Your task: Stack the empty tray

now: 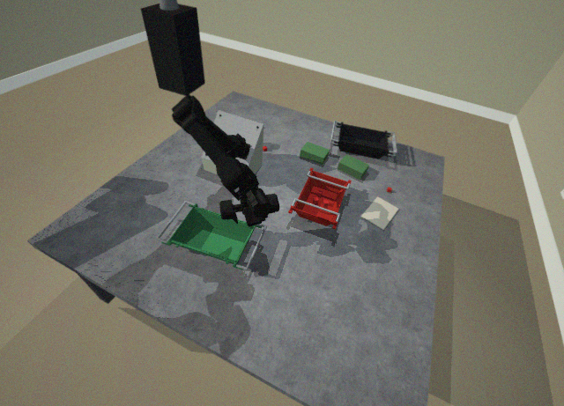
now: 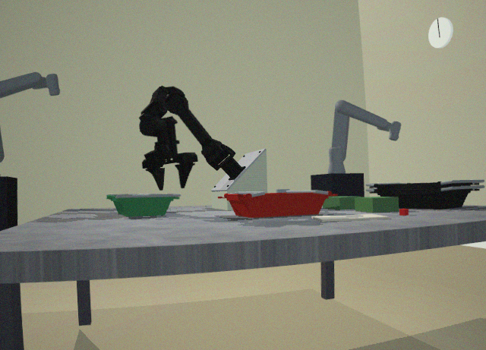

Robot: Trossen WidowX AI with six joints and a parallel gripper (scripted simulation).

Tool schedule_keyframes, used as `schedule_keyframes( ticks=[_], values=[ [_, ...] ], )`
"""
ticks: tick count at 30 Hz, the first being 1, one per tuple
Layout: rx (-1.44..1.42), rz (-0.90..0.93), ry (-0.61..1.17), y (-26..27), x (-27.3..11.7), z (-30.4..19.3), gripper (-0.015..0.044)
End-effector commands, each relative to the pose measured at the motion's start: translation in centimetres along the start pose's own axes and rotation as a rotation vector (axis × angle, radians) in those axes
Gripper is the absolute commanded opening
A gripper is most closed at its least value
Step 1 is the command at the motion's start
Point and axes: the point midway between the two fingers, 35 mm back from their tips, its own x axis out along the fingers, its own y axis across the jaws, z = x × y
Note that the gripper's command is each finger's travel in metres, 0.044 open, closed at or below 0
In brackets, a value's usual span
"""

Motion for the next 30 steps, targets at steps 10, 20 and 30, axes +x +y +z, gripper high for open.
schedule_keyframes(
  ticks=[10, 20, 30],
  values=[
    [-1.046, -0.089, -0.035, -8.6, -2.0, -5.4, 0.0440],
    [-1.049, -0.089, -0.035, -8.6, -2.0, -5.4, 0.0440],
    [-1.048, -0.088, -0.034, -8.5, -0.5, -5.1, 0.0440]
  ],
)
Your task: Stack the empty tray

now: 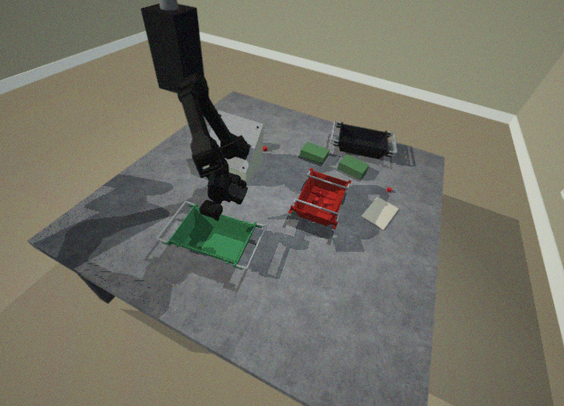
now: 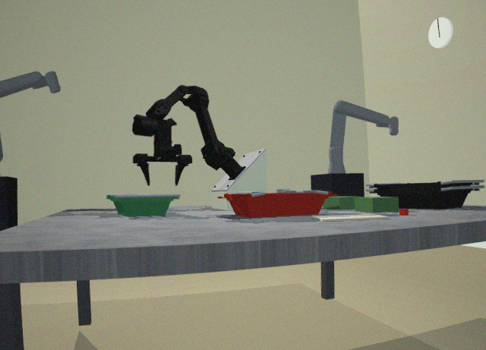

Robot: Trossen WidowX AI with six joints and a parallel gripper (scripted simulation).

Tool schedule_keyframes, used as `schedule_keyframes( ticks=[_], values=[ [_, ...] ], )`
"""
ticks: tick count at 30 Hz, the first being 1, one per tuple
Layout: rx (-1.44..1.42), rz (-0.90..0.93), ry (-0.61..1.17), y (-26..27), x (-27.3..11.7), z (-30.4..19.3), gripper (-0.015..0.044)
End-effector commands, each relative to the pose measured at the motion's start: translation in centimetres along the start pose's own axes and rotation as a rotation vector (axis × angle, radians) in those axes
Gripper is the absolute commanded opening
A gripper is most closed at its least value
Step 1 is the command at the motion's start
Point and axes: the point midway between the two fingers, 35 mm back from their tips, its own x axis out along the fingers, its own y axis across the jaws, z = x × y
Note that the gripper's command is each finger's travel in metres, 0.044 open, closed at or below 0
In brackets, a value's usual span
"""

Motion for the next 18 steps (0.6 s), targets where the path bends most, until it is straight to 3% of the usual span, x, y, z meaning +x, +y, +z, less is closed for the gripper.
schedule_keyframes(
  ticks=[1, 18],
  values=[
    [-0.009, 0.011, 0.002, 0.2, 1.4, 0.2, 0.0440],
    [-0.011, 0.006, 0.004, 0.4, 8.0, -0.2, 0.0440]
  ],
)
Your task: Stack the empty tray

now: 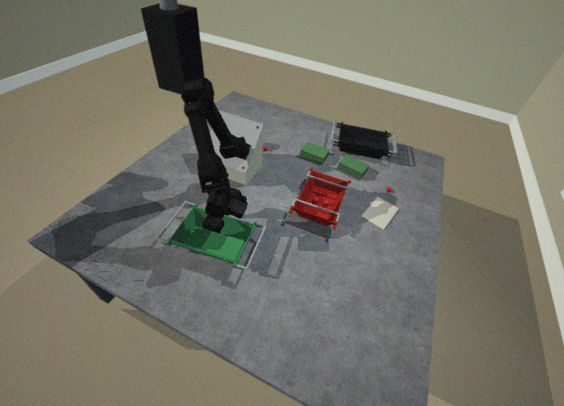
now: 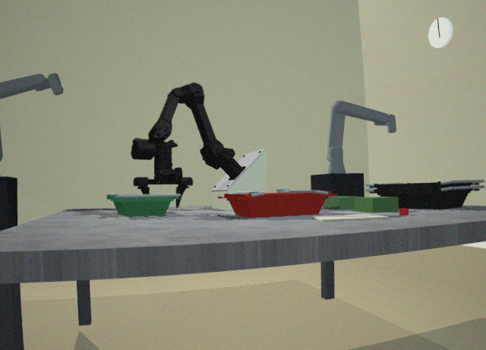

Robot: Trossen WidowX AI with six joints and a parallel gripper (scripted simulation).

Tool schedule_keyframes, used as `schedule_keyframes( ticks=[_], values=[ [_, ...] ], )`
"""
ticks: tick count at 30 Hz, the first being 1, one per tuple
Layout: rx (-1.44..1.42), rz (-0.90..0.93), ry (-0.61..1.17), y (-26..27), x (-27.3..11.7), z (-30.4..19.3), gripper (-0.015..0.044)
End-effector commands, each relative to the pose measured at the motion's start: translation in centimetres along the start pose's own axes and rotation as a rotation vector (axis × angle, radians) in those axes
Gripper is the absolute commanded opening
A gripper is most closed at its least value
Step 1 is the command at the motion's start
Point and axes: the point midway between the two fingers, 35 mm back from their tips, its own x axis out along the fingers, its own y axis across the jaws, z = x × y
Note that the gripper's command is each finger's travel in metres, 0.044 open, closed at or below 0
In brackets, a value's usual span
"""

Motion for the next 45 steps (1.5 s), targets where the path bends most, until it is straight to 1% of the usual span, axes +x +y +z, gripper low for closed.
schedule_keyframes(
  ticks=[1, 5, 19, 45],
  values=[
    [-0.006, 0.006, -0.002, 0.22, 0.62, 0.00, 0.0440],
    [-0.006, 0.006, -0.002, 0.22, 0.62, 0.00, 0.0440],
    [-0.006, 0.006, -0.002, 0.22, 0.62, 0.00, 0.0235],
    [-0.006, 0.006, -0.002, 0.22, 0.62, 0.00, 0.0061]
  ],
)
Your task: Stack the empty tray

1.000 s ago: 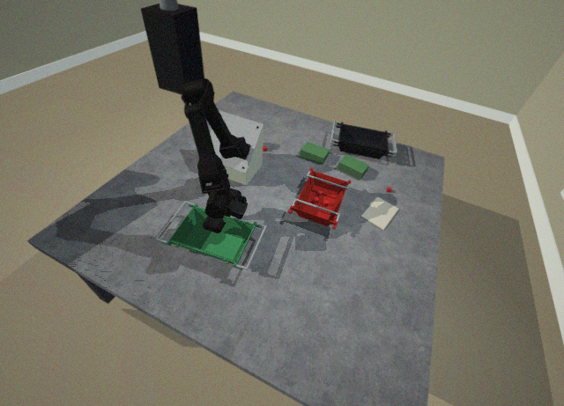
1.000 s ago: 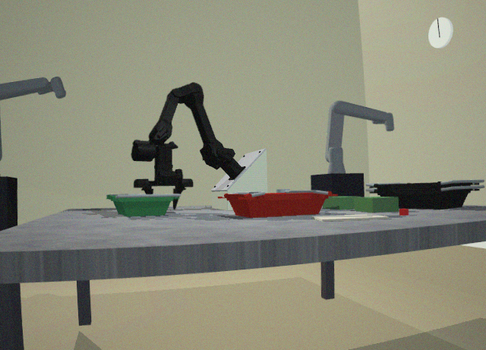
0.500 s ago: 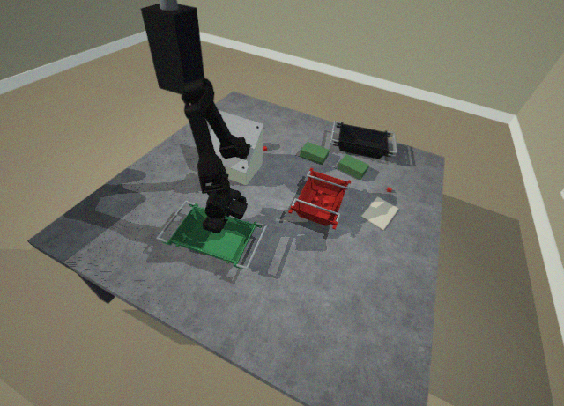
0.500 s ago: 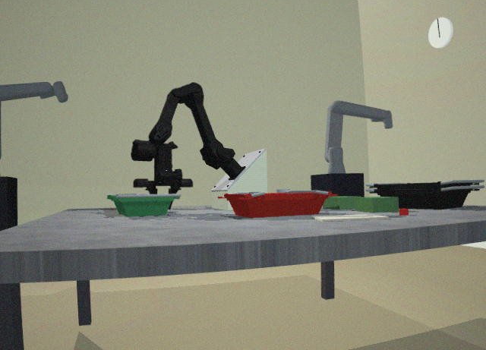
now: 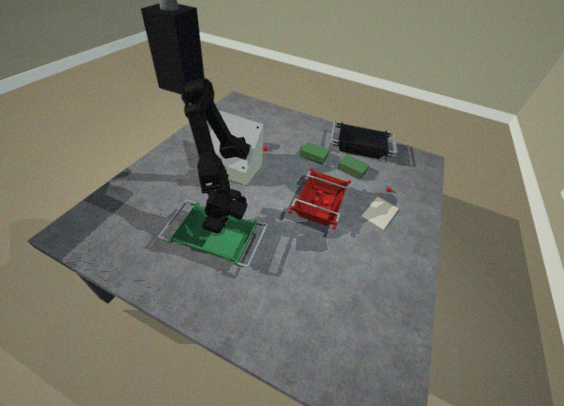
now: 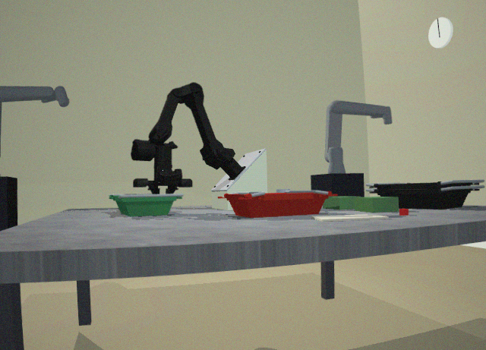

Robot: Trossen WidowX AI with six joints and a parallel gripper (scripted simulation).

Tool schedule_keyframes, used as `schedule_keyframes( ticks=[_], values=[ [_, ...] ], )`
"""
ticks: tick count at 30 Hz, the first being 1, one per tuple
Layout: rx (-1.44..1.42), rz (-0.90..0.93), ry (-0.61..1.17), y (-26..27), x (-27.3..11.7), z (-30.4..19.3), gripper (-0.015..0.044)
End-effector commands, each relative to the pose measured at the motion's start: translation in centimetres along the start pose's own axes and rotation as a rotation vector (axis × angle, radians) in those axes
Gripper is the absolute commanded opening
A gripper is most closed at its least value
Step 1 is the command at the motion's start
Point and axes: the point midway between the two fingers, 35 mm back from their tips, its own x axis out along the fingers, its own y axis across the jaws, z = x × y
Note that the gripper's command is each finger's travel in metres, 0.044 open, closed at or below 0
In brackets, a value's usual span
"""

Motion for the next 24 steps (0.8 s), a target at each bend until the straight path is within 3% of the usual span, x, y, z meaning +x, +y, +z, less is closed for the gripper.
schedule_keyframes(
  ticks=[1, 9, 24],
  values=[
    [-0.003, 0.010, -0.002, 0.2, 0.1, 0.0, 0.0055],
    [-0.002, 0.011, -0.002, 0.1, -0.8, 0.2, 0.0001],
    [0.000, 0.012, -0.004, 0.1, -8.0, 0.0, 0.0000]
  ],
)
